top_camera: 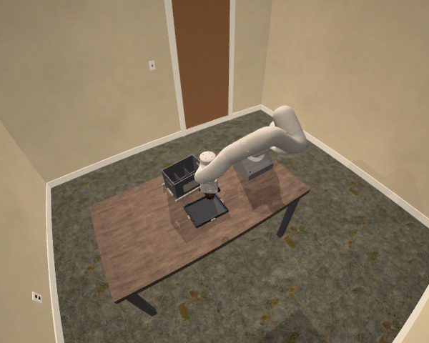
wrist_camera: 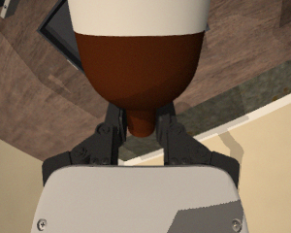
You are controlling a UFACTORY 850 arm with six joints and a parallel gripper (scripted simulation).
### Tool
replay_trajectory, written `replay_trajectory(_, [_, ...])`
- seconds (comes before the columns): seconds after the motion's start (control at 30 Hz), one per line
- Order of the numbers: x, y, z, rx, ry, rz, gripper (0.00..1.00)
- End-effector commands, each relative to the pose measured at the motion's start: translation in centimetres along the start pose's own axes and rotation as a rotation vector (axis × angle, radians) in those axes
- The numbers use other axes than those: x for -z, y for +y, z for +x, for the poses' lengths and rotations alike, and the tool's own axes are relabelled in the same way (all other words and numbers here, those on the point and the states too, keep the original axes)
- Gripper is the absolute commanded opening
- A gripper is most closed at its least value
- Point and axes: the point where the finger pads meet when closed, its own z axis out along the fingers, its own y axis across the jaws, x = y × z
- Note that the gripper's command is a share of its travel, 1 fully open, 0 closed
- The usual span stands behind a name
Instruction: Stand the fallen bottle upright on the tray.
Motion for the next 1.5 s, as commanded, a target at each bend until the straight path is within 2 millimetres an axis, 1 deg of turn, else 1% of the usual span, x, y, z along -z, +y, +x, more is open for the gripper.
replay_trajectory(0.0, [0.08,-0.05,-0.06,-0.001,-0.001,0.001,0.00])
replay_trajectory(0.43, [0.08,-0.05,-0.06,-0.017,-0.001,0.001,0.00])
replay_trajectory(0.8, [0.08,-0.05,-0.06,-0.165,-0.001,0.001,0.00])
replay_trajectory(0.87, [0.08,-0.05,-0.06,-0.165,-0.001,0.001,0.00])
replay_trajectory(1.07, [0.08,-0.05,-0.06,-0.240,-0.001,0.001,0.00])
replay_trajectory(1.47, [0.08,-0.05,-0.05,-0.263,-0.001,0.001,0.00])
